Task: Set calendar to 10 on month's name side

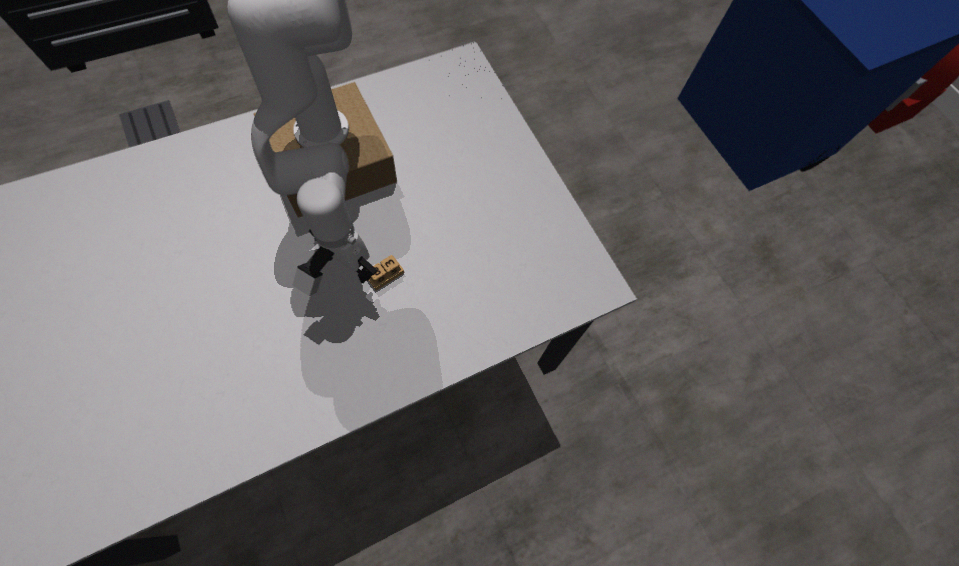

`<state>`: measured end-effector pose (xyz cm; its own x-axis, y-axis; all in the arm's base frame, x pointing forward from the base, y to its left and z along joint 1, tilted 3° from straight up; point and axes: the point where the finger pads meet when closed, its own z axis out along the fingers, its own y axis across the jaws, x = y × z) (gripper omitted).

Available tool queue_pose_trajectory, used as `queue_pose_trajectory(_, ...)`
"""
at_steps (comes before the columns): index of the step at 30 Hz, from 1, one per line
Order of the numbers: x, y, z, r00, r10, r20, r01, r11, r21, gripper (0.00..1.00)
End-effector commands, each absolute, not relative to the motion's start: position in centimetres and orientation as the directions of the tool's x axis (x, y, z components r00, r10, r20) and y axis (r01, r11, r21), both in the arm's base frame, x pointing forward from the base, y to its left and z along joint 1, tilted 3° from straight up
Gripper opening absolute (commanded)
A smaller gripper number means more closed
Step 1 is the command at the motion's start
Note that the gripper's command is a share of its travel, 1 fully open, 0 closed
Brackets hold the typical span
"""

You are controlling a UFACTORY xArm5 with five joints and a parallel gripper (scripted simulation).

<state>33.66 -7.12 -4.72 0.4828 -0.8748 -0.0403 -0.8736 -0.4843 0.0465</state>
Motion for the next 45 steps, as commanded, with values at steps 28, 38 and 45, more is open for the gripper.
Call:
queue_pose_trajectory(28, 34.1, -7.1, 0.7, 0.483, -0.875, -0.038, -0.874, -0.484, 0.044, 1.00)
queue_pose_trajectory(38, 34.1, -7.1, 1.3, 0.483, -0.875, -0.038, -0.874, -0.484, 0.044, 1.00)
queue_pose_trajectory(45, 34.1, -7.1, 1.3, 0.483, -0.875, -0.038, -0.874, -0.484, 0.044, 1.00)
